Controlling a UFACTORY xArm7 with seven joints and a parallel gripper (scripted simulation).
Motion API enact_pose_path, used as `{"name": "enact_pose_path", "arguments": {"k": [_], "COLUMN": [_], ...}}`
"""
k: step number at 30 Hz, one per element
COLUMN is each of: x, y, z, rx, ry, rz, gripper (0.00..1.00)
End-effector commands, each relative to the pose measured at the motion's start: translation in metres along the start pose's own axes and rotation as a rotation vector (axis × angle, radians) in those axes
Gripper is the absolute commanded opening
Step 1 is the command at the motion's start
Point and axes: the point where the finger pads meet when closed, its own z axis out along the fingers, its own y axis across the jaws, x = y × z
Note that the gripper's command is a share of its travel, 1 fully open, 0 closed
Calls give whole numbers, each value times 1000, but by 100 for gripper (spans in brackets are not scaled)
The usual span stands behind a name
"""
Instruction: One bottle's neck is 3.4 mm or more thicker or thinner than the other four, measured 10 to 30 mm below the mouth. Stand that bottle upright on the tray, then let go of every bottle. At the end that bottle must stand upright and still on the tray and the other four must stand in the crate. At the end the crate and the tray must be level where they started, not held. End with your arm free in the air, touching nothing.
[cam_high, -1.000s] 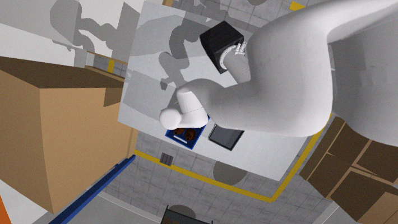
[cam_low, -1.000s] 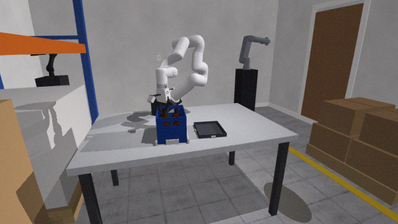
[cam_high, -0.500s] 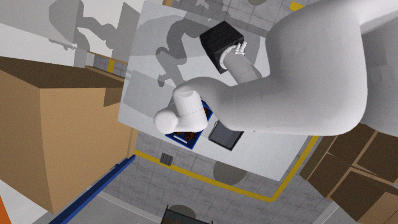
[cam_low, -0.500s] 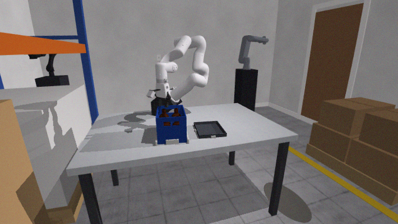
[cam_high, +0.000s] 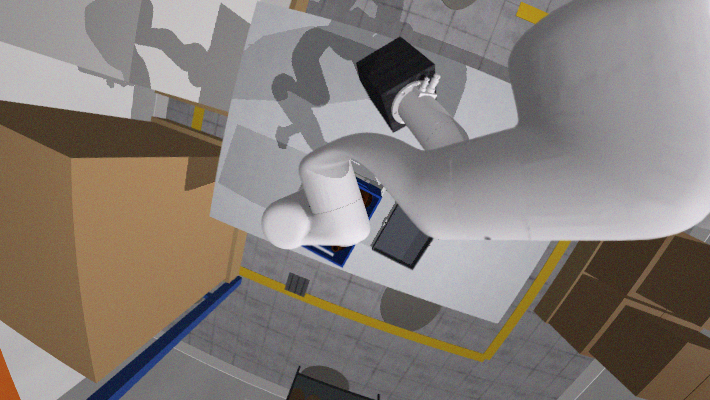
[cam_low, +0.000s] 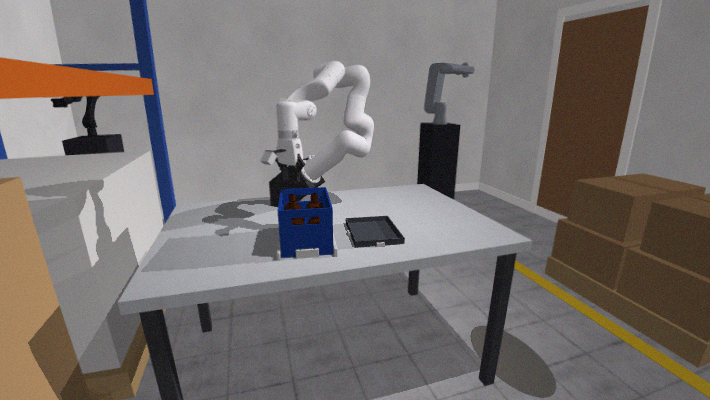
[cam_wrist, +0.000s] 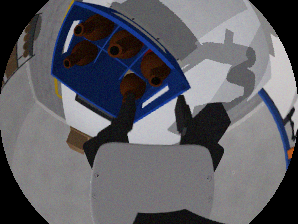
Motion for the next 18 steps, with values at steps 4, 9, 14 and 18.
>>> {"name": "enact_pose_path", "arguments": {"k": [4,9,14,18], "x": [1,1,1,1], "y": [0,0,0,0], "z": [-8,-8,-8,-8], "rx": [0,0,0,0], "ry": [3,3,3,3], "rz": [0,0,0,0], "gripper": [65,0,0,0]}}
